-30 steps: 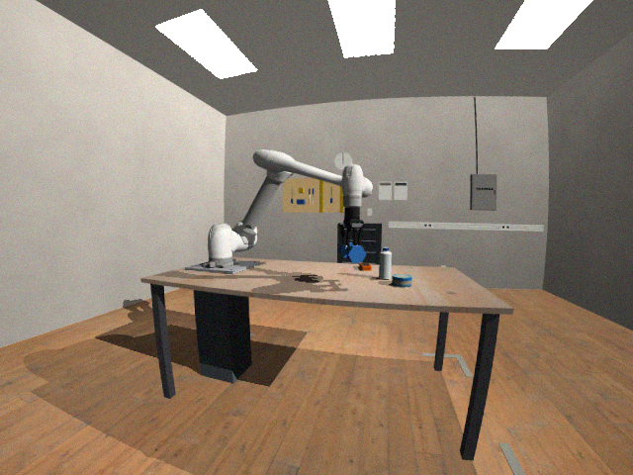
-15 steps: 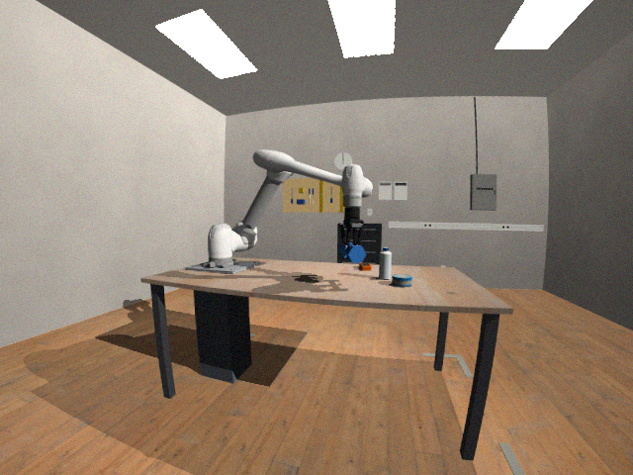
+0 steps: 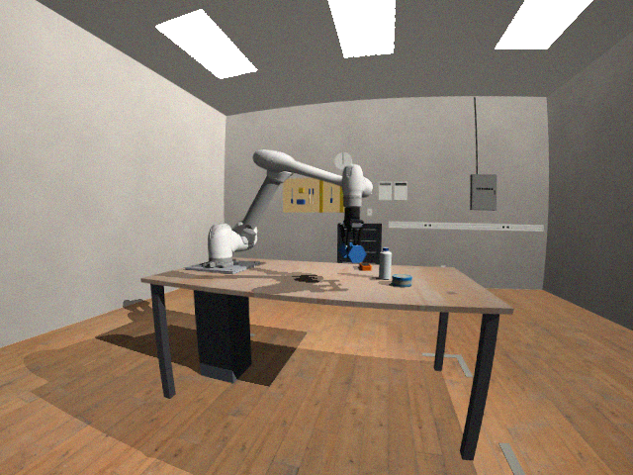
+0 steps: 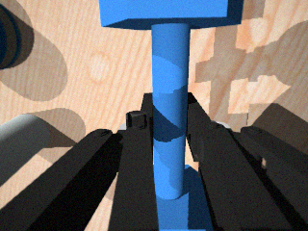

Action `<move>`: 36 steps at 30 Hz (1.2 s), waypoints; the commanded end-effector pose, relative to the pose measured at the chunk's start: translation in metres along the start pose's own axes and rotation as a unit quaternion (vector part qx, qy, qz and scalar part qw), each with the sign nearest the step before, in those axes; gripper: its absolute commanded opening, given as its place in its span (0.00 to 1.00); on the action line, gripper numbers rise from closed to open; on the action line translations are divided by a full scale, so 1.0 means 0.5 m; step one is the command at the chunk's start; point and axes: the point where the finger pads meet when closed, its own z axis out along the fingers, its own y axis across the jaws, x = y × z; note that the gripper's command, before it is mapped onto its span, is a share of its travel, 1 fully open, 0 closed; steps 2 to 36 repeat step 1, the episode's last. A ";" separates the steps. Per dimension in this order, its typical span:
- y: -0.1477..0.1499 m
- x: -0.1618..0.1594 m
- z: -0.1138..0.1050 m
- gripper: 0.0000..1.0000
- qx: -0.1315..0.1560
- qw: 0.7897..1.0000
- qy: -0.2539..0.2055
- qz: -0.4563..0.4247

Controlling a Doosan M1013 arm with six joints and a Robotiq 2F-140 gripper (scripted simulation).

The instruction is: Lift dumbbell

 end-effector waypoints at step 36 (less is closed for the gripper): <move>-0.005 -0.003 -0.019 0.10 0.005 1.000 0.001 0.001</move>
